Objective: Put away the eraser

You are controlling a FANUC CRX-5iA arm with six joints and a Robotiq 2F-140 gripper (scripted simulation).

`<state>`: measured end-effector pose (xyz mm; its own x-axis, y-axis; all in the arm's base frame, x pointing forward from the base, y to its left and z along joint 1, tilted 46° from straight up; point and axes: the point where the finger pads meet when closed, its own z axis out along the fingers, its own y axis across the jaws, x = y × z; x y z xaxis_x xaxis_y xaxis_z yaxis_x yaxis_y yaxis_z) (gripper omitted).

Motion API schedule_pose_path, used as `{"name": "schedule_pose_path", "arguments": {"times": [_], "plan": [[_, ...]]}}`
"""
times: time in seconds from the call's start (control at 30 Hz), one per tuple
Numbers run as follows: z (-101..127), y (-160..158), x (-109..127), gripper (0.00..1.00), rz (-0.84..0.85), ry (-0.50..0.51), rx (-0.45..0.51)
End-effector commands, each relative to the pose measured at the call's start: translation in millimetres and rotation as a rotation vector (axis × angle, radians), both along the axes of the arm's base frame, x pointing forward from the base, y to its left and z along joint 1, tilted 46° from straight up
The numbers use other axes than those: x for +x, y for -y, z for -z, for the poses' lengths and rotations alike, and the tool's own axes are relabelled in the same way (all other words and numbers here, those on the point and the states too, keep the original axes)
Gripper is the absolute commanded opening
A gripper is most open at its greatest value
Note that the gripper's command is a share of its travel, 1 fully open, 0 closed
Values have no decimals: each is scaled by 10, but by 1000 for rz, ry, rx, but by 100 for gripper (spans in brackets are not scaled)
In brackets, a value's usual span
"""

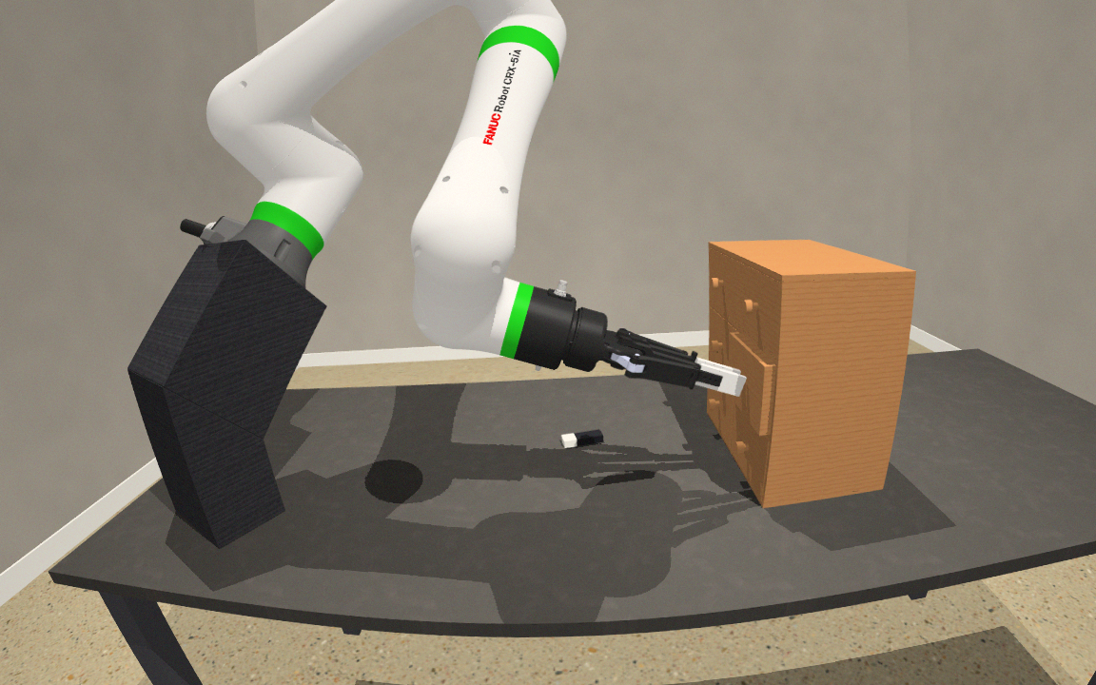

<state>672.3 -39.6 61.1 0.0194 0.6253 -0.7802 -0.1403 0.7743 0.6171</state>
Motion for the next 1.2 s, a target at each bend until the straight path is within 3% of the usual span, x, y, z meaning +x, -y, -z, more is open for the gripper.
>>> {"name": "schedule_pose_path", "arguments": {"times": [0.0,1.17], "plan": [[14,-3,-35,8,0,0,0],[167,-54,-423,8,0,0,0]]}}
